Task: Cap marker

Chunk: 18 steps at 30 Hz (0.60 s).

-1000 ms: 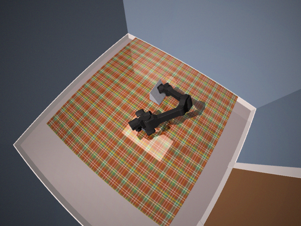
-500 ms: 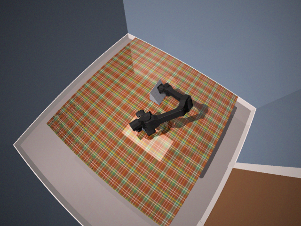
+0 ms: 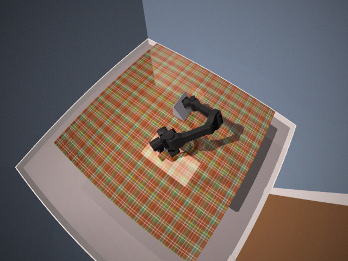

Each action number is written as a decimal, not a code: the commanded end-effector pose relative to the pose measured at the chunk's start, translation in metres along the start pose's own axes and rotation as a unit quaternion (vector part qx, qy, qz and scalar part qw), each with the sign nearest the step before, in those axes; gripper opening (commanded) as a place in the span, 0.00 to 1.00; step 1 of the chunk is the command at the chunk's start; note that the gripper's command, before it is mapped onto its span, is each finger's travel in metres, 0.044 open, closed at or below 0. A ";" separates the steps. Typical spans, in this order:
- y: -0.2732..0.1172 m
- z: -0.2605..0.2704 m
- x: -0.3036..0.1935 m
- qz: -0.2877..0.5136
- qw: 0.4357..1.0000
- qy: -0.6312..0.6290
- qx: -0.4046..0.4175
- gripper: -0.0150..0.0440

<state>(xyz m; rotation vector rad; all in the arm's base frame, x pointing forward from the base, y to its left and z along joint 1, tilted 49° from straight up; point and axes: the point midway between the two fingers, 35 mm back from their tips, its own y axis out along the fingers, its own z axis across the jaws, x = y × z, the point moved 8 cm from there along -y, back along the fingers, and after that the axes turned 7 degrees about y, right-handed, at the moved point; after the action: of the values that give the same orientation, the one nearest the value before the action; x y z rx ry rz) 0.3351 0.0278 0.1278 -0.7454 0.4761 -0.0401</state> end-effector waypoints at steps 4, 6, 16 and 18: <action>-0.018 0.001 0.002 -0.001 1.000 0.000 -0.001 1.00; -0.044 0.001 0.003 -0.001 1.000 0.000 -0.002 1.00; -0.066 -0.004 0.001 0.000 0.985 -0.171 0.000 0.78; -0.065 -0.004 0.001 0.000 0.979 -0.205 0.000 0.69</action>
<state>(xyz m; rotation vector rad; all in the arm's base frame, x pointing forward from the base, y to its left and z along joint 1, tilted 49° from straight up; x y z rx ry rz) 0.3433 -0.0249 0.1718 -0.7363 0.1895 0.0620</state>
